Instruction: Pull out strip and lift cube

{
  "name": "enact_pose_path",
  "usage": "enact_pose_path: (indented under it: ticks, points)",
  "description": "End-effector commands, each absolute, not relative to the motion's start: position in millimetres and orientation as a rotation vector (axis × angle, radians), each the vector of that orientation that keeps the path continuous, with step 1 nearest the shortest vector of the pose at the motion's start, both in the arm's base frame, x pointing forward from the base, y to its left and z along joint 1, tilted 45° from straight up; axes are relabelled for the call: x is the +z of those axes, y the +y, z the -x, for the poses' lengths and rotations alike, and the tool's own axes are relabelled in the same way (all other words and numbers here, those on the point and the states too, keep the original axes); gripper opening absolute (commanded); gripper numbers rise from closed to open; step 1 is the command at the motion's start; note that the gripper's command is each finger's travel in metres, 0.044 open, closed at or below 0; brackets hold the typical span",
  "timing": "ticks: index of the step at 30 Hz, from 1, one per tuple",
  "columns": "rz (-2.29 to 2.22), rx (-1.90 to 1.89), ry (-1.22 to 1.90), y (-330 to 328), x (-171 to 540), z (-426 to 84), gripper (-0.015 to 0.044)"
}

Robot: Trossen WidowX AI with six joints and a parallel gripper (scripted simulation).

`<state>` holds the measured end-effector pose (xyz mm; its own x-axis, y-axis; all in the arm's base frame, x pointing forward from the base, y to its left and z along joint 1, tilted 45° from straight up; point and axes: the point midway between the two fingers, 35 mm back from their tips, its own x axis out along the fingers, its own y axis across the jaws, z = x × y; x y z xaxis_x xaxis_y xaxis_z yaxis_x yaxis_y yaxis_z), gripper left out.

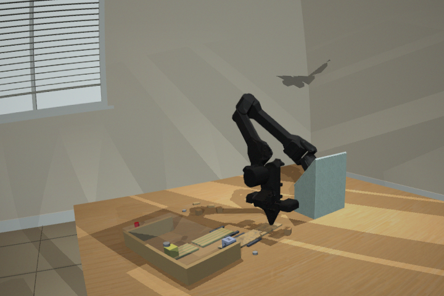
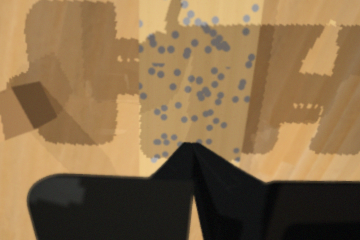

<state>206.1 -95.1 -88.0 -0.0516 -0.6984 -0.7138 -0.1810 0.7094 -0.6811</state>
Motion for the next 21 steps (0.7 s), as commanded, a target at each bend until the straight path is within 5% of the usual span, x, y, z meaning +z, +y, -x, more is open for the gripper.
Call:
enact_pose_path:
  ticks: [1, 21]
  points:
    - [0.738, -0.49, 1.63, -98.8, -88.3, -192.0, 0.0]
    - [0.739, -0.49, 1.631, -100.9, -84.0, -169.3, 0.0]
